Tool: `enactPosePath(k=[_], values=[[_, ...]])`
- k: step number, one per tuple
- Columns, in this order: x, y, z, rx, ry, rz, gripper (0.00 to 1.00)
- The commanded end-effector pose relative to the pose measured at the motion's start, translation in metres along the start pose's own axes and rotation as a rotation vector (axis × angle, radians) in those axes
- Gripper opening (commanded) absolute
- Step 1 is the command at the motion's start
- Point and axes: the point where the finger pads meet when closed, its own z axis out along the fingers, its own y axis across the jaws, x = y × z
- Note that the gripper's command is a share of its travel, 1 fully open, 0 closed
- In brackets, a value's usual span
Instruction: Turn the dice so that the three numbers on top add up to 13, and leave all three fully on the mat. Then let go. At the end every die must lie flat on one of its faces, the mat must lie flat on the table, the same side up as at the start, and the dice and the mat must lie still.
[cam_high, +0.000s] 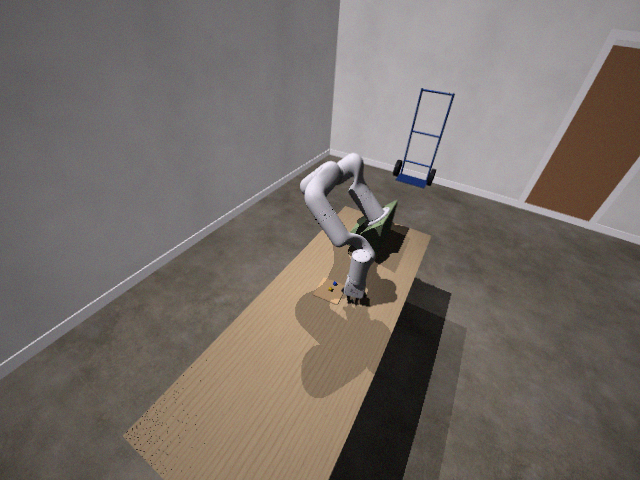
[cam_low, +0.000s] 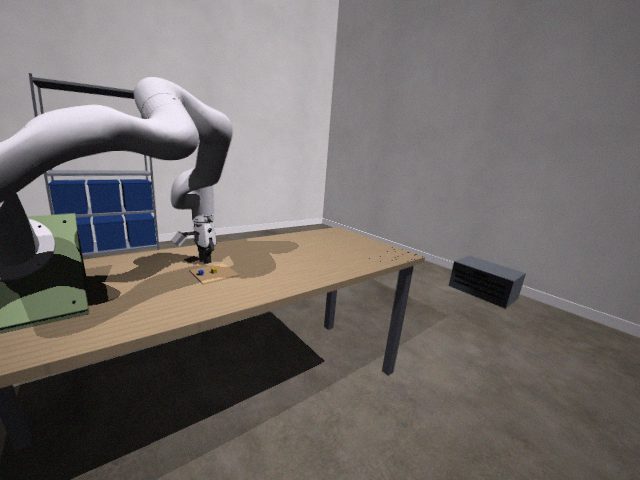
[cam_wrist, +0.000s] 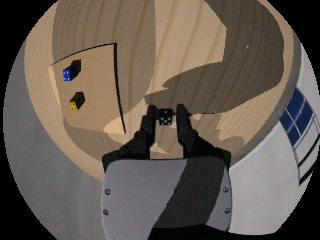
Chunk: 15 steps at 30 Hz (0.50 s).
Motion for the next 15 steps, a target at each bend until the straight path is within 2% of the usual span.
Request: enactPosePath(k=[1, 7, 8, 15], values=[[-0.0008, -0.0001, -0.0008, 0.000, -0.002, 0.001, 0.31], [-0.0008, -0.0001, -0.0008, 0.000, -0.002, 0.001, 0.31], [-0.0008, -0.0001, -0.0008, 0.000, -0.002, 0.001, 0.11], [-0.0008, -0.0001, -0.0008, 0.000, -0.002, 0.001, 0.11]])
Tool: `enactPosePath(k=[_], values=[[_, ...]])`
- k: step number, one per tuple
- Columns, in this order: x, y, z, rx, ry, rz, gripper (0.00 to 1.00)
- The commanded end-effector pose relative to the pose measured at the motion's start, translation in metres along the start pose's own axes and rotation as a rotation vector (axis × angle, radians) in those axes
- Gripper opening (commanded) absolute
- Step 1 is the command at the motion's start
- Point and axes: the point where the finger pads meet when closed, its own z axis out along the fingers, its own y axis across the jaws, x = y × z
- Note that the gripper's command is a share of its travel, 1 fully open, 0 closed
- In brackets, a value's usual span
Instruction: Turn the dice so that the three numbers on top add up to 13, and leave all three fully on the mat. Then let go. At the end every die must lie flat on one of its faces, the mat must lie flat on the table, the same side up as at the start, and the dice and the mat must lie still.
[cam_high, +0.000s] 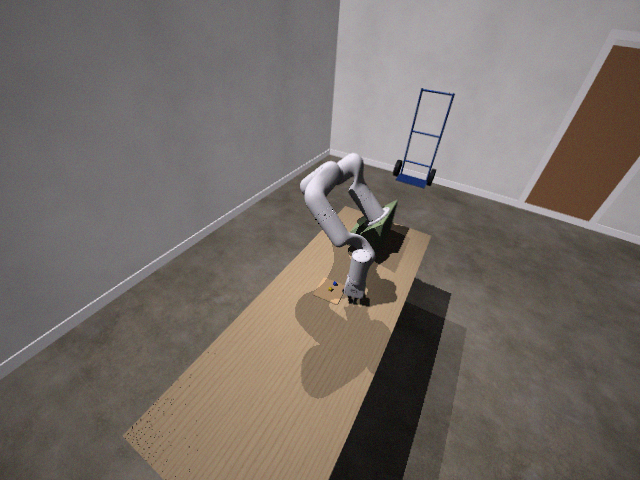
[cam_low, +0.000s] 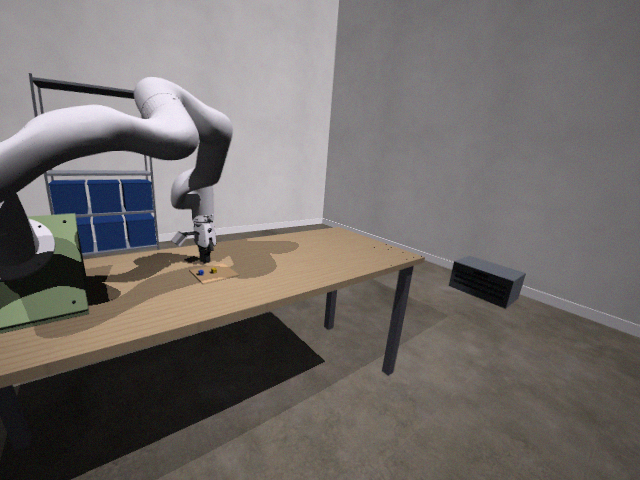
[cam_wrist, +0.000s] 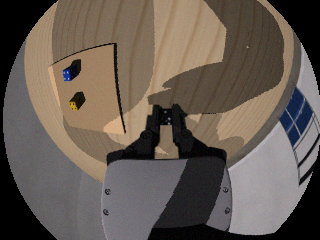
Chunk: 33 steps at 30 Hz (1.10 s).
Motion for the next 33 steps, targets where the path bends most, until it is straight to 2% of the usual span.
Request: enactPosePath(k=[1, 27, 33], values=[[-0.001, 0.000, -0.001, 0.000, -0.002, 0.001, 0.11], [-0.001, 0.000, -0.001, 0.000, -0.002, 0.001, 0.11], [-0.001, 0.000, -0.011, 0.000, -0.002, 0.001, 0.11]])
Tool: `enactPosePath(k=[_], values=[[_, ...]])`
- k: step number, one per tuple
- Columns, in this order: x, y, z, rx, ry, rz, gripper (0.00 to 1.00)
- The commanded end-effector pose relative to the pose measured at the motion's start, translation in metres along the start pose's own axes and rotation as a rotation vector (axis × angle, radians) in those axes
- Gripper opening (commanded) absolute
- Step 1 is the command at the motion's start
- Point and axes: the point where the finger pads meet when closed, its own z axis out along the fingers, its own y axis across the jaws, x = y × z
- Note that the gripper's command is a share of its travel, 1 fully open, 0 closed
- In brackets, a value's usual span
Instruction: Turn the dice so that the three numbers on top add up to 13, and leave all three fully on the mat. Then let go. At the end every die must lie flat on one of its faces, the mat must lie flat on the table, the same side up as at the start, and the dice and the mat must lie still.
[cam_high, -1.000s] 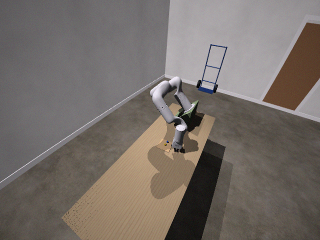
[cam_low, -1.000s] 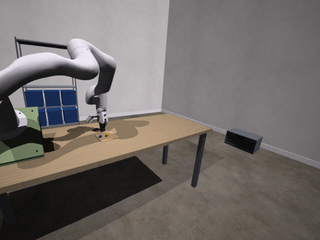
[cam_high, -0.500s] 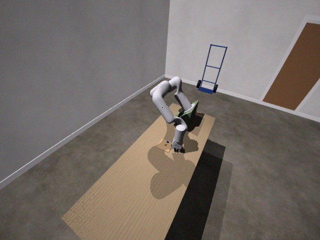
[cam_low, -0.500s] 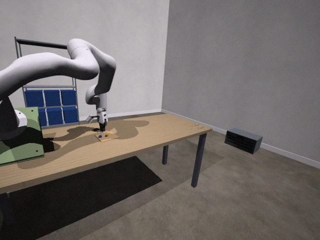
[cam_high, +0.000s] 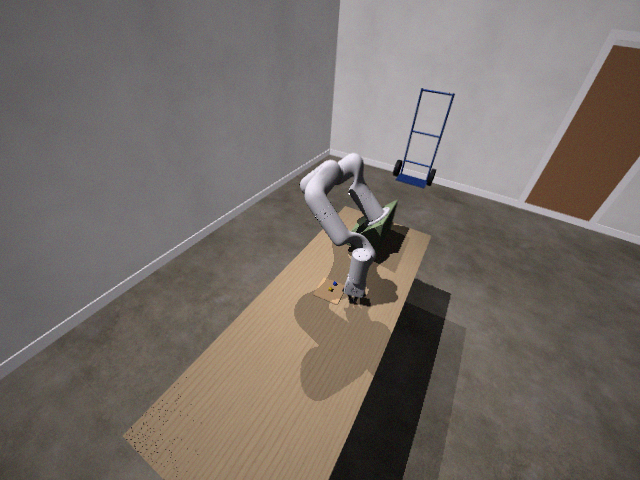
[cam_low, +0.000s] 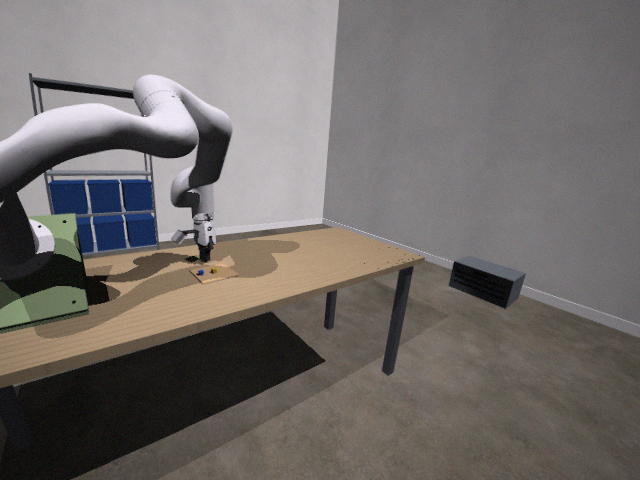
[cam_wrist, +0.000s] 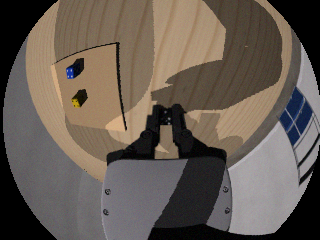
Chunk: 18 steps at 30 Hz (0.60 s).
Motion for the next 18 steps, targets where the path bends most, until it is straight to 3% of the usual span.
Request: enactPosePath(k=[1, 12, 18], values=[[-0.001, 0.000, -0.005, 0.000, -0.002, 0.001, 0.11], [-0.001, 0.000, -0.079, 0.000, -0.002, 0.001, 0.11], [-0.001, 0.000, -0.092, 0.000, -0.002, 0.001, 0.11]])
